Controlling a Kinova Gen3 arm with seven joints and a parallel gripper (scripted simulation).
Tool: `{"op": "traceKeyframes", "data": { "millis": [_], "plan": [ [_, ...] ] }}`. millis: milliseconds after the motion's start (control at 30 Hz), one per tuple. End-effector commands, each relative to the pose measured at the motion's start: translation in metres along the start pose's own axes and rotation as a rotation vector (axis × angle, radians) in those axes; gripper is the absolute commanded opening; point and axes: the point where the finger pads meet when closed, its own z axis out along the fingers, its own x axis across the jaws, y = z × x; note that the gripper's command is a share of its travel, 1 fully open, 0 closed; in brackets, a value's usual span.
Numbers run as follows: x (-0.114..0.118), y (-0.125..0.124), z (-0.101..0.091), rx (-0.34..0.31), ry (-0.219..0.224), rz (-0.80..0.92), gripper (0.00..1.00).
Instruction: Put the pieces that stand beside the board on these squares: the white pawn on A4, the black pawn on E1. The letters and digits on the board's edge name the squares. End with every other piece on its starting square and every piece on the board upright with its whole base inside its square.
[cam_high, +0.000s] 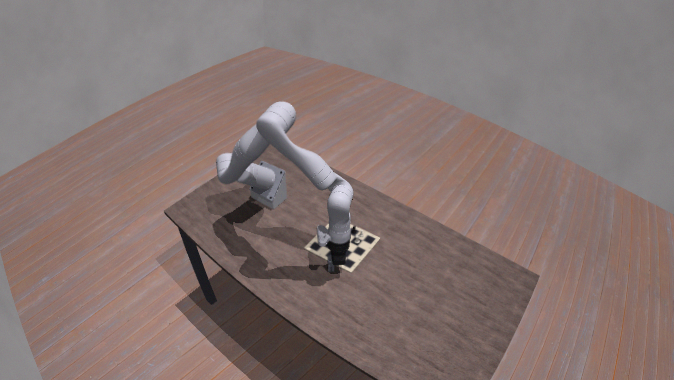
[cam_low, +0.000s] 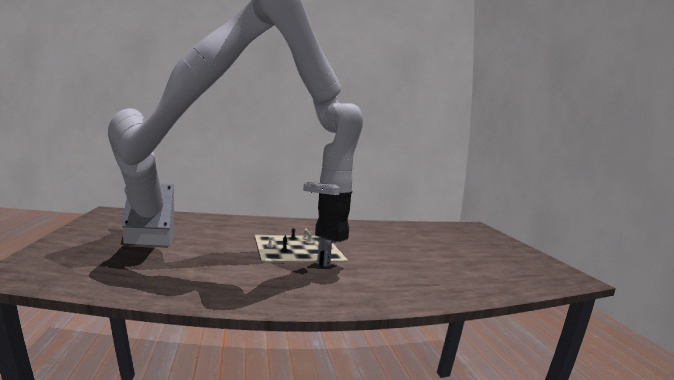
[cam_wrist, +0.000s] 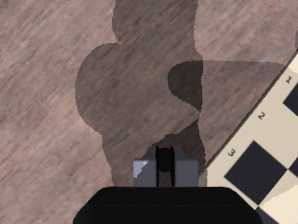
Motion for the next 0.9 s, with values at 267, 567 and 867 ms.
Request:
{"op": "traceKeyframes", "data": {
  "millis": [267,567,867],
  "plan": [
    [0.000,0.000,0.000,-0.001,-0.001,0.000,0.00],
    [0.000,0.000,0.000,-0.001,-0.001,0.000,0.00],
    [0.000,0.000,-0.028,-0.001,-0.001,0.000,0.00]
  ]
}}
